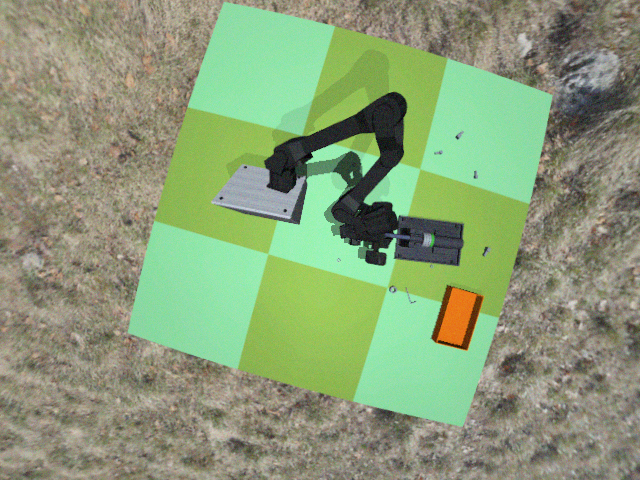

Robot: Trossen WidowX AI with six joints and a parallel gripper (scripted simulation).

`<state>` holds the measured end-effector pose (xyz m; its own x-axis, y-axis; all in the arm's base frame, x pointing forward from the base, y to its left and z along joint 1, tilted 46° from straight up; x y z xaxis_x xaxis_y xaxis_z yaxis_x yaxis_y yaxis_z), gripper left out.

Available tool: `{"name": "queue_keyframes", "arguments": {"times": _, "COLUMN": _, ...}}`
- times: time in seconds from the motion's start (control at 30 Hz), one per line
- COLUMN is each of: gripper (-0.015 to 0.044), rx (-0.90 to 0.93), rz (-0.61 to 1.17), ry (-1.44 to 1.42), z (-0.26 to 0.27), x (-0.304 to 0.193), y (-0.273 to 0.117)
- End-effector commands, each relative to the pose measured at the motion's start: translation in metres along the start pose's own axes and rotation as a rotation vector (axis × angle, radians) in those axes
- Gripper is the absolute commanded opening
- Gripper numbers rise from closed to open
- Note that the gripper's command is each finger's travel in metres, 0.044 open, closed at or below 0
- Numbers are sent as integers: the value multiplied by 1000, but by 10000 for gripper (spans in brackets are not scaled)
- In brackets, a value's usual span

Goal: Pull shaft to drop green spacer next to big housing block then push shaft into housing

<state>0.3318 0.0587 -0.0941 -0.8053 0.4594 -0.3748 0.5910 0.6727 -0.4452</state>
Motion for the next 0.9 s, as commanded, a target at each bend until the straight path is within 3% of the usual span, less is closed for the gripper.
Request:
{"name": "queue_keyframes", "arguments": {"times": 0.0, "gripper": 0, "rx": -3, "rz": -2, "ry": -4, "z": 0, "x": 1, "y": 0}}
{"name": "queue_keyframes", "arguments": {"times": 0.87, "gripper": 0, "rx": -3, "rz": -2, "ry": -4, "z": 0, "x": 2, "y": -2}}
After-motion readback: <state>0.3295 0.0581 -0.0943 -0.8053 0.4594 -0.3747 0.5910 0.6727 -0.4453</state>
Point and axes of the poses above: the point midway between the two fingers, 35 mm back from their tips, its own y axis out along the fingers, its own z axis across the jaws, x = y × z, the point moved 1 cm from there along -y, back along the fingers, and after that the axes turned 13 degrees about y, right-handed, at the moved point
